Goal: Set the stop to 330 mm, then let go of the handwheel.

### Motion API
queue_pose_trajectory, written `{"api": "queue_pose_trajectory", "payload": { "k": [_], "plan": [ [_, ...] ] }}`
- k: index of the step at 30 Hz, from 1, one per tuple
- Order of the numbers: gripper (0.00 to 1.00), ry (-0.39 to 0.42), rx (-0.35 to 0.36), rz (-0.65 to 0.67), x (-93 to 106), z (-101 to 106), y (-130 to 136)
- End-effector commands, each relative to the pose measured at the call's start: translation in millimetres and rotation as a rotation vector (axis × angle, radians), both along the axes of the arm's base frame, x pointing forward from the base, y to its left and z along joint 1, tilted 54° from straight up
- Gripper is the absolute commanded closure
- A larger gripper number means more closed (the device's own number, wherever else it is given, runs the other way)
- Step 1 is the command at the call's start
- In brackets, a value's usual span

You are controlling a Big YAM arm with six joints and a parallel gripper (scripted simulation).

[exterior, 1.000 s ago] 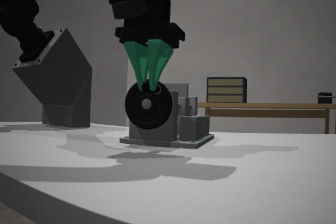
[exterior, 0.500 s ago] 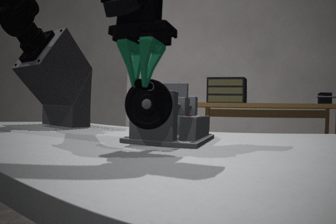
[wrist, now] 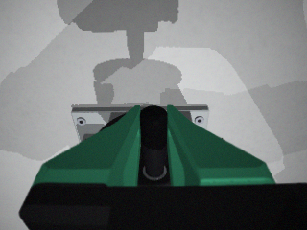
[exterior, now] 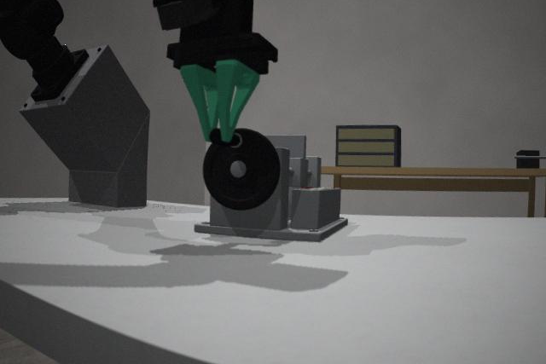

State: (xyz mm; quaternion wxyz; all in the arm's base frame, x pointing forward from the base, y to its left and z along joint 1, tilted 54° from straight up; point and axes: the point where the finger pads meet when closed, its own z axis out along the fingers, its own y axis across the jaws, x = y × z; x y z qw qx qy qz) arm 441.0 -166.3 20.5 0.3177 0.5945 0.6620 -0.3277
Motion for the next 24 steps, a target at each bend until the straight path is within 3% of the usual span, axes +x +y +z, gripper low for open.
{"api": "queue_pose_trajectory", "payload": {
  "k": [1, 24],
  "plan": [
    [0.94, -0.006, 0.0, -0.003, -10.4, 6, -4],
    [0.94, 0.008, -0.003, -0.003, -25.1, -4, -15]
  ]
}}
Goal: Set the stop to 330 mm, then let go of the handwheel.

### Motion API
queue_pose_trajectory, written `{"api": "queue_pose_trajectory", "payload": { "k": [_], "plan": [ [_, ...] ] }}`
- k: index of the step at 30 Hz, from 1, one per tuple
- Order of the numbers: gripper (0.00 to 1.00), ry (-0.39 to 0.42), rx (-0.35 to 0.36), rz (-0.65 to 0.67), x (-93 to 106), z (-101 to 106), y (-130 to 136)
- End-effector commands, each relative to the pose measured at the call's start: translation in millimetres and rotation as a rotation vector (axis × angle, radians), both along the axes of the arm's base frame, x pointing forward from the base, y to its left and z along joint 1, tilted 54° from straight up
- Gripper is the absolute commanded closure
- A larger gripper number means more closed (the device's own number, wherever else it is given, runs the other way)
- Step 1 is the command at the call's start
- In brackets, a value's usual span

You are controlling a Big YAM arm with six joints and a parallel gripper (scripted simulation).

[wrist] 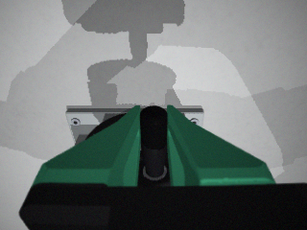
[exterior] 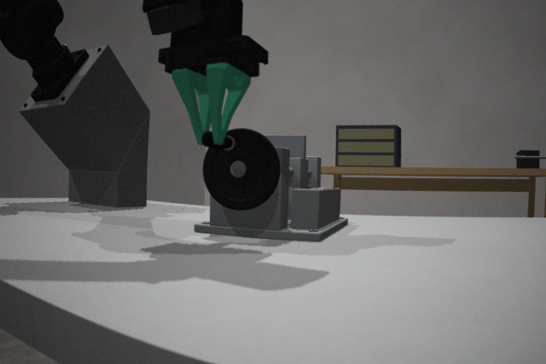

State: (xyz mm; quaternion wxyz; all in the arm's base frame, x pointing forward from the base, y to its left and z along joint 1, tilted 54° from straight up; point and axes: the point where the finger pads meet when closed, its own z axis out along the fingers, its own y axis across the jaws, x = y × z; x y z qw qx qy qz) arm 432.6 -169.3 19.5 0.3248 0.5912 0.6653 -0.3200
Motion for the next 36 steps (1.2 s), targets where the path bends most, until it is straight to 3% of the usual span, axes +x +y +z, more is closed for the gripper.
{"api": "queue_pose_trajectory", "payload": {
  "k": [1, 24, 36],
  "plan": [
    [0.94, 0.031, -0.004, -0.021, -18.3, -4, -12],
    [0.94, 0.03, -0.005, -0.026, -29.6, -9, -19],
    [0.94, 0.041, -0.004, -0.022, -31.4, -25, -34]
  ]
}}
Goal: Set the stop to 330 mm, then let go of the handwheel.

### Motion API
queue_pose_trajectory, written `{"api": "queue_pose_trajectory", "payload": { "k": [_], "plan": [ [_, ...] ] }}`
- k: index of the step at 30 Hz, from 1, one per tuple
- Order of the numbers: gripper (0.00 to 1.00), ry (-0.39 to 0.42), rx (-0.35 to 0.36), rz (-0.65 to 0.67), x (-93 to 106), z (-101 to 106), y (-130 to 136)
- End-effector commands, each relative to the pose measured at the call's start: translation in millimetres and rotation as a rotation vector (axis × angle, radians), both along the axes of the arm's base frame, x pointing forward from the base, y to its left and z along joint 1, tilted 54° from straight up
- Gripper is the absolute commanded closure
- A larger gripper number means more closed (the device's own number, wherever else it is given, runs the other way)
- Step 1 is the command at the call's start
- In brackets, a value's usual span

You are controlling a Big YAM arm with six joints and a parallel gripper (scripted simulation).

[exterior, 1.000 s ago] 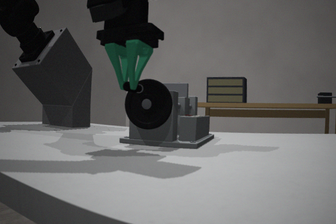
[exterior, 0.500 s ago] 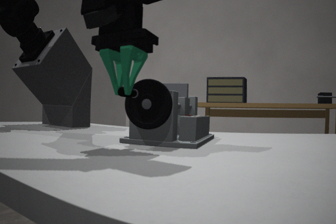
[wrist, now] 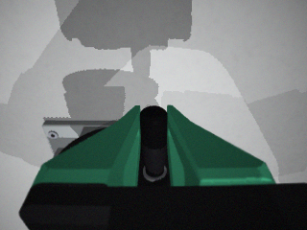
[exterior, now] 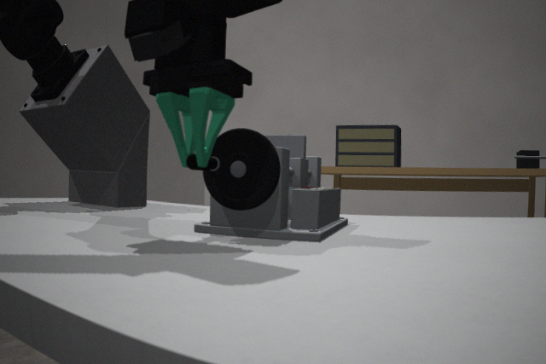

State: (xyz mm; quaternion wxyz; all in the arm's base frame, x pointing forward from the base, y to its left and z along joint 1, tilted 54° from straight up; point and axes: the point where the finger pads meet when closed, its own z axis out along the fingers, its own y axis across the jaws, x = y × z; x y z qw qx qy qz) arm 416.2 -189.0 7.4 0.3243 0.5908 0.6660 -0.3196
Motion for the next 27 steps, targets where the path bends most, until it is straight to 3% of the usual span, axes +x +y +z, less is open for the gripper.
{"api": "queue_pose_trajectory", "payload": {
  "k": [1, 10, 14, 22, 27],
  "plan": [
    [0.94, 0.04, -0.006, -0.023, -15.0, -13, -14],
    [0.94, 0.04, -0.001, -0.022, -11.2, -19, -20],
    [0.94, 0.018, -0.004, -0.022, 3.1, -19, -29],
    [0.94, 0.045, -0.002, -0.023, -5.6, -25, -30],
    [0.94, 0.038, -0.002, -0.023, 8.9, -24, -33]
  ]
}}
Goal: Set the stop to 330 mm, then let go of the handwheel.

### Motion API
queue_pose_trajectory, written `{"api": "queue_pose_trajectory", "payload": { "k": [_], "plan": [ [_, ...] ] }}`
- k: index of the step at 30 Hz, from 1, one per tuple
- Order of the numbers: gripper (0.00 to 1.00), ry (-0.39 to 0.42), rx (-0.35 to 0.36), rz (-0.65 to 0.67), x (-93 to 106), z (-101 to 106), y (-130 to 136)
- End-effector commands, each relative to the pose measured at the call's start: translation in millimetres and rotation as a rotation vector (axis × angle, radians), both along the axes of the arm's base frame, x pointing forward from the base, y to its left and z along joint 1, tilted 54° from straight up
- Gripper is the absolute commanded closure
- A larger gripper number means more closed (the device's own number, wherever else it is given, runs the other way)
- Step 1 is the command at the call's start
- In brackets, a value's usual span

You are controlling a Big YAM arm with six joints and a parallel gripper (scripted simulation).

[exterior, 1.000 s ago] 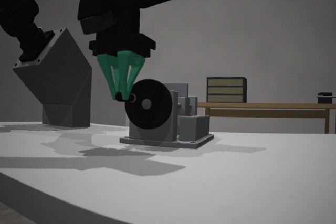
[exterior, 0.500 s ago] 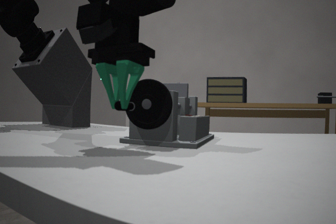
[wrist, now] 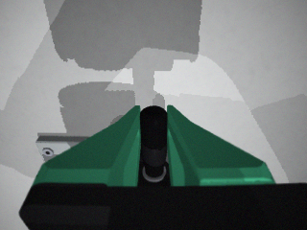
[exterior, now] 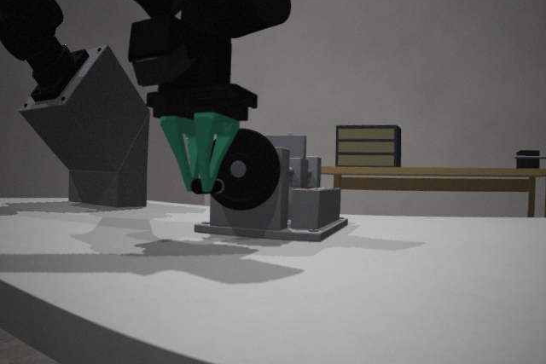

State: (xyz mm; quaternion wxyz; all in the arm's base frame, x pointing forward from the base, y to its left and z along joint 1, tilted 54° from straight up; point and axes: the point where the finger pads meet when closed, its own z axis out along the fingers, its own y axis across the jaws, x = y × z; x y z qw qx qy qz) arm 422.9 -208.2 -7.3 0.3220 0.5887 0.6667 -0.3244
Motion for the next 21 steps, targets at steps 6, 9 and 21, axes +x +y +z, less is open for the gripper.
{"api": "queue_pose_trajectory", "payload": {
  "k": [6, 9, 21],
  "plan": [
    [0.94, 0.026, 0.003, -0.023, 12.7, -13, -17],
    [0.94, 0.023, 0.003, -0.024, 13.5, -13, -17],
    [0.94, 0.012, 0.005, -0.034, 31.0, -16, -17]
  ]
}}
